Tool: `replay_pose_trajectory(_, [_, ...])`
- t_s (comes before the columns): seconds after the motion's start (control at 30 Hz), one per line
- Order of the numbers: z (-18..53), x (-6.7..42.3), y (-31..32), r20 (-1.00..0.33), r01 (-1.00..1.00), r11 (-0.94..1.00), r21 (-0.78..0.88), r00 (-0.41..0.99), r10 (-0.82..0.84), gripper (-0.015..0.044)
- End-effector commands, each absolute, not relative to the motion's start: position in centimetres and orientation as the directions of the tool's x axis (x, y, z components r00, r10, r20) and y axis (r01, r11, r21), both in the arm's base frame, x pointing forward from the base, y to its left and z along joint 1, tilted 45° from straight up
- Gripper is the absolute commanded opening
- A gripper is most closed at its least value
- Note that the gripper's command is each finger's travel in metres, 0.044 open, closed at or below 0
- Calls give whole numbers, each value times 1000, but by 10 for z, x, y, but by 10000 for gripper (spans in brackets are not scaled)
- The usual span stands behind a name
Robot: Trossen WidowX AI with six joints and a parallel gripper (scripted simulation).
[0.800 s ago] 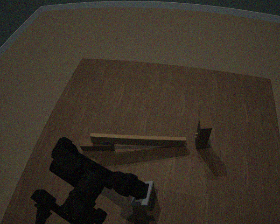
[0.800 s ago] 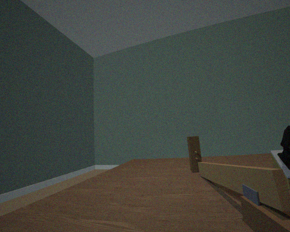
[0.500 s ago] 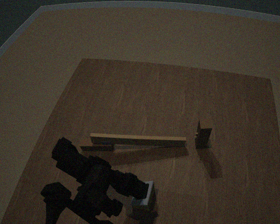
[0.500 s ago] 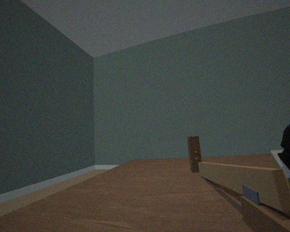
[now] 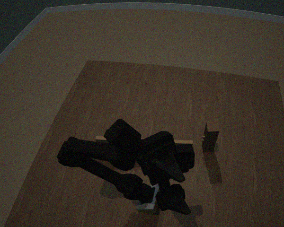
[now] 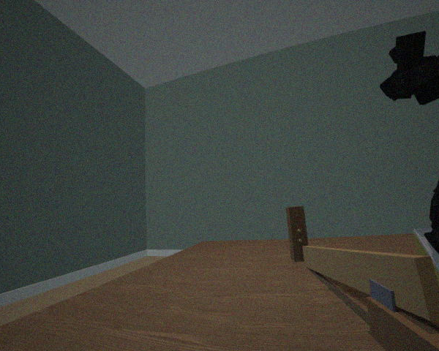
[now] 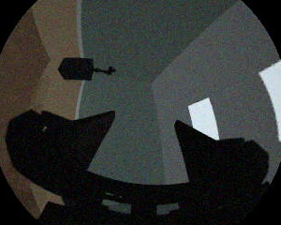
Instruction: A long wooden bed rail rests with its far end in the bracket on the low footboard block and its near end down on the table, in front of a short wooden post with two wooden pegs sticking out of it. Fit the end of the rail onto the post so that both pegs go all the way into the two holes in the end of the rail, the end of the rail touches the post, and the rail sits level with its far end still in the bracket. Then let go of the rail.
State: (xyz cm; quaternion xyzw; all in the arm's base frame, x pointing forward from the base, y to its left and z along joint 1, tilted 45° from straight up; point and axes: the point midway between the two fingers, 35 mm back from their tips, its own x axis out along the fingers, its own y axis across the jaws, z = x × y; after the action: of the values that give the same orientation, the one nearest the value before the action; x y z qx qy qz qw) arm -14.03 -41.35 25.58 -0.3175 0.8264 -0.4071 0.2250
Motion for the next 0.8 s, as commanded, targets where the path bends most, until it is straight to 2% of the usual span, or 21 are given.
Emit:
replay_pose_trajectory(0.0, [217, -88, -438, -258, -438, 529, -727, -540, -801, 440])
replay_pose_trajectory(0.2, [160, -1, -447, -484, -601, 540, -589, -272, -832, 440])
replay_pose_trajectory(0.43, [112, 79, -426, -669, -744, 476, -469, -53, -742, 440])
replay_pose_trajectory(0.57, [82, 125, -400, -781, -822, 406, -399, 72, -621, 440])
replay_pose_trajectory(0.77, [39, 191, -333, -924, -918, 253, -306, 223, -311, 440])
